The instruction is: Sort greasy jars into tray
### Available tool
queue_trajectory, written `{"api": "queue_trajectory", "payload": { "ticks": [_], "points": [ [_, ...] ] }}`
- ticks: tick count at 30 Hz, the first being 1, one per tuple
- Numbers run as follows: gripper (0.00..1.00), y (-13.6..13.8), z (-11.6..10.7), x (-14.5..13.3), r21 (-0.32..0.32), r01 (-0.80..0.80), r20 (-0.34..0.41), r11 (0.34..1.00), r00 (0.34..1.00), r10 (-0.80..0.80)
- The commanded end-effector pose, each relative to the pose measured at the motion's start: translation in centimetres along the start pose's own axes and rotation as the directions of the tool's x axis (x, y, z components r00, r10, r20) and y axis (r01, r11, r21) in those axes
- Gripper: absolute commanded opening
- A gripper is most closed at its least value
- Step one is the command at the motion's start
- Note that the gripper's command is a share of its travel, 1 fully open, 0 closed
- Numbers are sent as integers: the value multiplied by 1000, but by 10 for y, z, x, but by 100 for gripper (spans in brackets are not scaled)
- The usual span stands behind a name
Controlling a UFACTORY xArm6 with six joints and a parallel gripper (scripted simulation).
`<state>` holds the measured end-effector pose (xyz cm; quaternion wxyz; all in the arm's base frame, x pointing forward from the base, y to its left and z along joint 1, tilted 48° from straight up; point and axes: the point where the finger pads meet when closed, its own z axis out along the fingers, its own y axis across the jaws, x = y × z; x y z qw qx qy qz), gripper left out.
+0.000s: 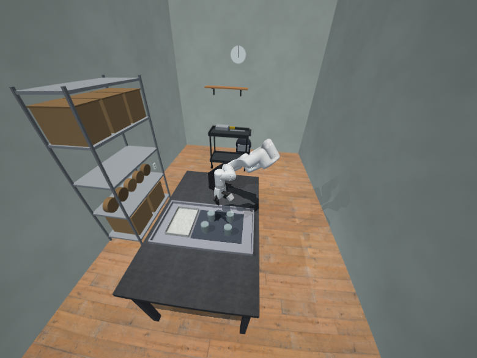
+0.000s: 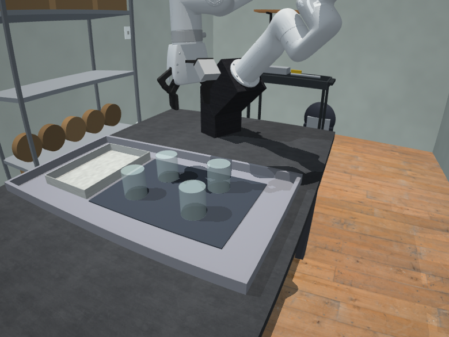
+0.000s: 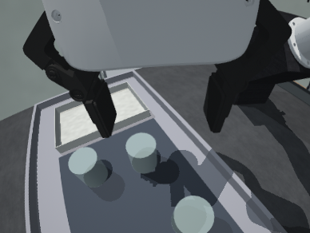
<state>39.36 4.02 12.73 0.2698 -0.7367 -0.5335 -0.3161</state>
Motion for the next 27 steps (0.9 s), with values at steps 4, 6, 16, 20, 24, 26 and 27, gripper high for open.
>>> {"api": "queue_trajectory", "payload": {
  "ticks": [4,6,16,20,24,26,27],
  "points": [
    [100,9,0,2,-7,-148,-1,989,989,148],
    [100,9,0,2,-7,-148,-1,989,989,148],
    [100,16,1,4,-11,-289,-4,957,957,289],
    [100,23,2,6,-15,-415,-9,910,910,415],
    [100,23,2,6,-15,-415,-9,910,910,415],
    [100,23,2,6,-15,-415,-9,910,910,415],
    [100,23,2,6,-15,-415,-9,910,910,415]
  ]
}}
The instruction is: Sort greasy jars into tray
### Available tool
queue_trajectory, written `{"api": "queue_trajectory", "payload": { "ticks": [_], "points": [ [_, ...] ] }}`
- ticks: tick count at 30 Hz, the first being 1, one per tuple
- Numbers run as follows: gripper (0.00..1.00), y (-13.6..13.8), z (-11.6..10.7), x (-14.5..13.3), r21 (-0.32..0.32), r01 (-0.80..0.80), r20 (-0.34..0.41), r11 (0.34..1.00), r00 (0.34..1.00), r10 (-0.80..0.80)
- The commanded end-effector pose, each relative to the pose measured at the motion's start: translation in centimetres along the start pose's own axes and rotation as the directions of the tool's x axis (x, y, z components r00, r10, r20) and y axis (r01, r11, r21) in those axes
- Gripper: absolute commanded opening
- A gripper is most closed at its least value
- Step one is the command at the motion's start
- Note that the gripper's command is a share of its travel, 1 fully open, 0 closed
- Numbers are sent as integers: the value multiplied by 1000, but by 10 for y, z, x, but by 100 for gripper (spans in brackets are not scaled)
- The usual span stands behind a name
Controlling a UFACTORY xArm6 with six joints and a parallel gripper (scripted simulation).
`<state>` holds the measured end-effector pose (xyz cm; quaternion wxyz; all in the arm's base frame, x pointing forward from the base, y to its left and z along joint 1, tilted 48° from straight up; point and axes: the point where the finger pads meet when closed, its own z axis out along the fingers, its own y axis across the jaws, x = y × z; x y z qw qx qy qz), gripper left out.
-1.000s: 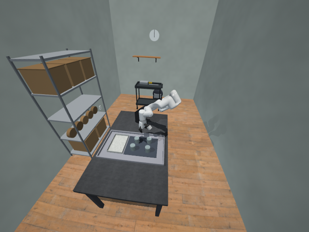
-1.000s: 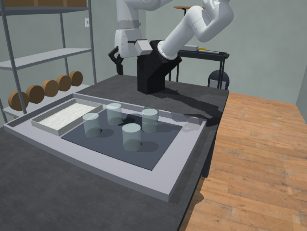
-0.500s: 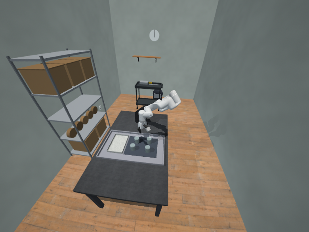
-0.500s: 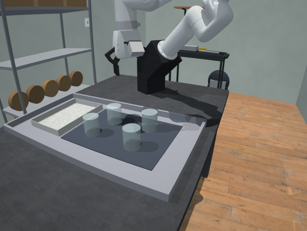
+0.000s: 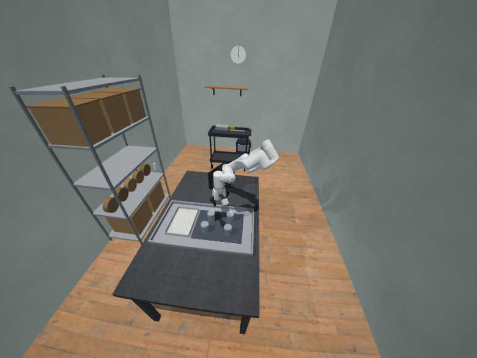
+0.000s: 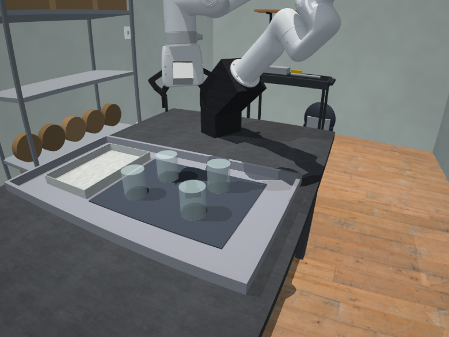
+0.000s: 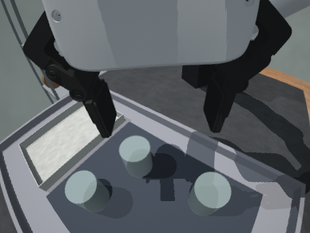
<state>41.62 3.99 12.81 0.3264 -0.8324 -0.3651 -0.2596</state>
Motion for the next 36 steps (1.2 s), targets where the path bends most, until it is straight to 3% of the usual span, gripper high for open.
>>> {"api": "queue_trajectory", "payload": {
  "ticks": [1,2,11,12,19,20,29,30,36],
  "points": [
    [100,1,-1,1,-2,-8,2,1000,1000,8],
    [100,7,0,6,-7,-152,0,988,988,152],
    [100,7,0,6,-7,-152,0,988,988,152],
    [100,13,2,10,-11,-292,-2,956,957,292],
    [100,13,2,10,-11,-292,-2,956,957,292],
    [100,18,3,15,-14,-417,-4,909,909,417],
    [100,18,3,15,-14,-417,-4,909,909,417],
    [100,24,4,19,-18,-543,-4,840,840,543],
    [100,24,4,19,-18,-543,-4,840,840,543]
  ]
}}
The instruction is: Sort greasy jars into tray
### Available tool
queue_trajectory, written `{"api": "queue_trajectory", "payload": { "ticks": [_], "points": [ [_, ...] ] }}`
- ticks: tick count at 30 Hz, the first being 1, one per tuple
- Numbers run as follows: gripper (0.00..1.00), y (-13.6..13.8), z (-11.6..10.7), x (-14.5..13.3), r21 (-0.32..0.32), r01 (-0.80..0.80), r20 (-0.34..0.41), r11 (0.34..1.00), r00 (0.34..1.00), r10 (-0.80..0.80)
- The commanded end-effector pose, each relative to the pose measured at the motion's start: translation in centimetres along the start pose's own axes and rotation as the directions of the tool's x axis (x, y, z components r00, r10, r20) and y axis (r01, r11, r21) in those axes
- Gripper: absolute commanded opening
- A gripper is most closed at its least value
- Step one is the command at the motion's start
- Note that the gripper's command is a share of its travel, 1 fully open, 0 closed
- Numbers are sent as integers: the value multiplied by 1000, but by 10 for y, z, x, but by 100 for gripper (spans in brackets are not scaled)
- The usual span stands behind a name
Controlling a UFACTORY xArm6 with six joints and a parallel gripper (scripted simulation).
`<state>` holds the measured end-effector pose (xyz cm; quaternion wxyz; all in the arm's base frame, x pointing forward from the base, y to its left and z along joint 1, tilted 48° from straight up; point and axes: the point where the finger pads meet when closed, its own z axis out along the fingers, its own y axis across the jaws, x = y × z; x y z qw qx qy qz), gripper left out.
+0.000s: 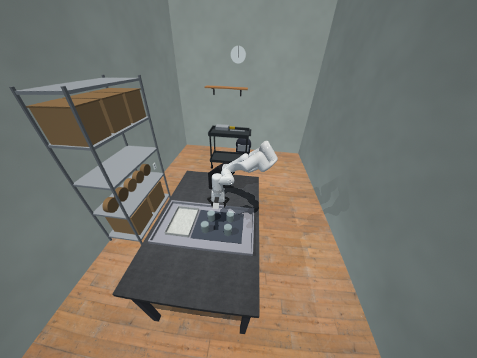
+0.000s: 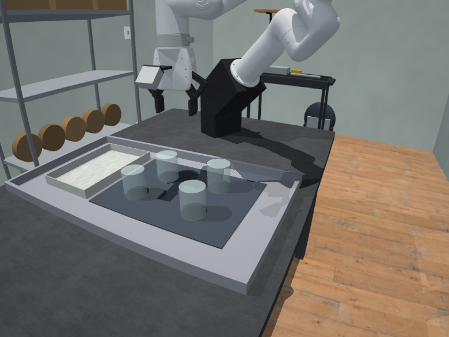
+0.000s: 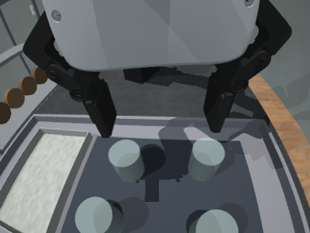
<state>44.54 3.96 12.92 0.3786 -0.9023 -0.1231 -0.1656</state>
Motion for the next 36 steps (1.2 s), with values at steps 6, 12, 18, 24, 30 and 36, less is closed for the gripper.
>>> {"api": "queue_trajectory", "payload": {
  "ticks": [6,12,18,24,30,36],
  "points": [
    [100,2,0,6,-7,-99,5,995,995,99],
    [0,2,0,6,-7,-99,5,995,995,99],
    [0,2,0,6,-7,-99,5,995,995,99],
    [0,2,0,6,-7,-99,5,995,995,99],
    [0,2,0,6,-7,-99,5,995,995,99],
    [0,2,0,6,-7,-99,5,995,995,99]
  ]
}}
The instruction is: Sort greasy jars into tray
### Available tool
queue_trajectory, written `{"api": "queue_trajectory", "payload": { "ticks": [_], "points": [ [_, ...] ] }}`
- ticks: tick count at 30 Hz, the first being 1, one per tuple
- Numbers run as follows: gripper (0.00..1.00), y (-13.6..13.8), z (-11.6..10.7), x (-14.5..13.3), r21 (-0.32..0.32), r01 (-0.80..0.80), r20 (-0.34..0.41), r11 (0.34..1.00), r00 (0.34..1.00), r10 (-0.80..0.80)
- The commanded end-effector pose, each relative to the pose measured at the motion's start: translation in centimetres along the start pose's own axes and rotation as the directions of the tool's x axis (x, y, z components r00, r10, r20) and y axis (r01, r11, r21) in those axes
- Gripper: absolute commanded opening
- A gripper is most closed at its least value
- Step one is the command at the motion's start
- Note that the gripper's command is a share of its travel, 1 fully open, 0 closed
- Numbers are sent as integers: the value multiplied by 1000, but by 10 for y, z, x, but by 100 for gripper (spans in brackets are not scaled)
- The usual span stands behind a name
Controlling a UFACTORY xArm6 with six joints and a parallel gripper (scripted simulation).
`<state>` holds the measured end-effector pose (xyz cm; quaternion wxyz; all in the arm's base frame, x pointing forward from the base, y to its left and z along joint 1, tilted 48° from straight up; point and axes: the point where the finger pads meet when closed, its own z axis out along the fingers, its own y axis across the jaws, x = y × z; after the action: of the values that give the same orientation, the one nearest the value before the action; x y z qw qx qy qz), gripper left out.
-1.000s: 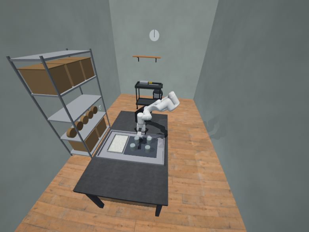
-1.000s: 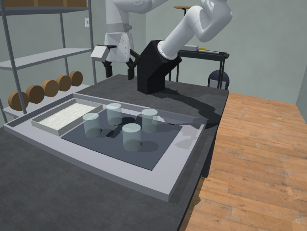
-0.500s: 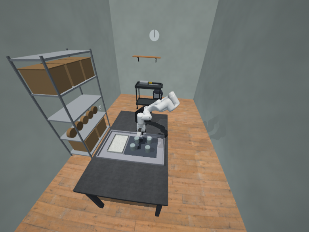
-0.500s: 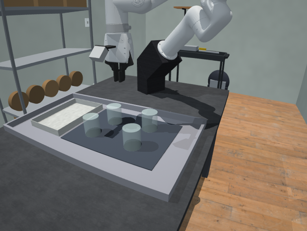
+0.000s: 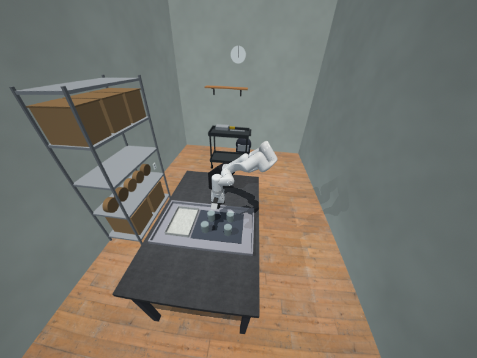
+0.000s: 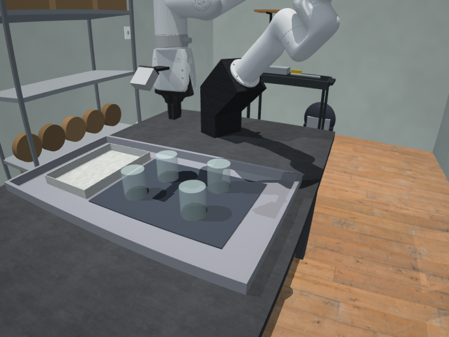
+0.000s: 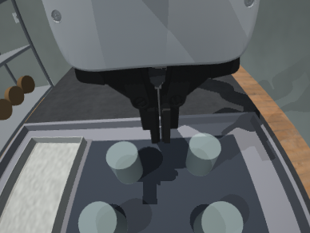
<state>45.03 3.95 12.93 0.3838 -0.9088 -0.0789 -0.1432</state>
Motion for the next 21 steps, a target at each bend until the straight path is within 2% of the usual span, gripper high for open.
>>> {"api": "queue_trajectory", "payload": {
  "ticks": [1,5,7,12,15,21],
  "points": [
    [0,0,7,1,-2,1,-3,1000,1000,-1],
    [0,0,38,1,-2,1,-3,1000,1000,-1],
    [0,0,38,1,-2,1,-3,1000,1000,-1],
    [0,0,77,1,-2,1,-3,1000,1000,-1],
    [0,0,77,1,-2,1,-3,1000,1000,-1],
    [0,49,77,2,-2,1,-3,1000,1000,-1]
  ]
}}
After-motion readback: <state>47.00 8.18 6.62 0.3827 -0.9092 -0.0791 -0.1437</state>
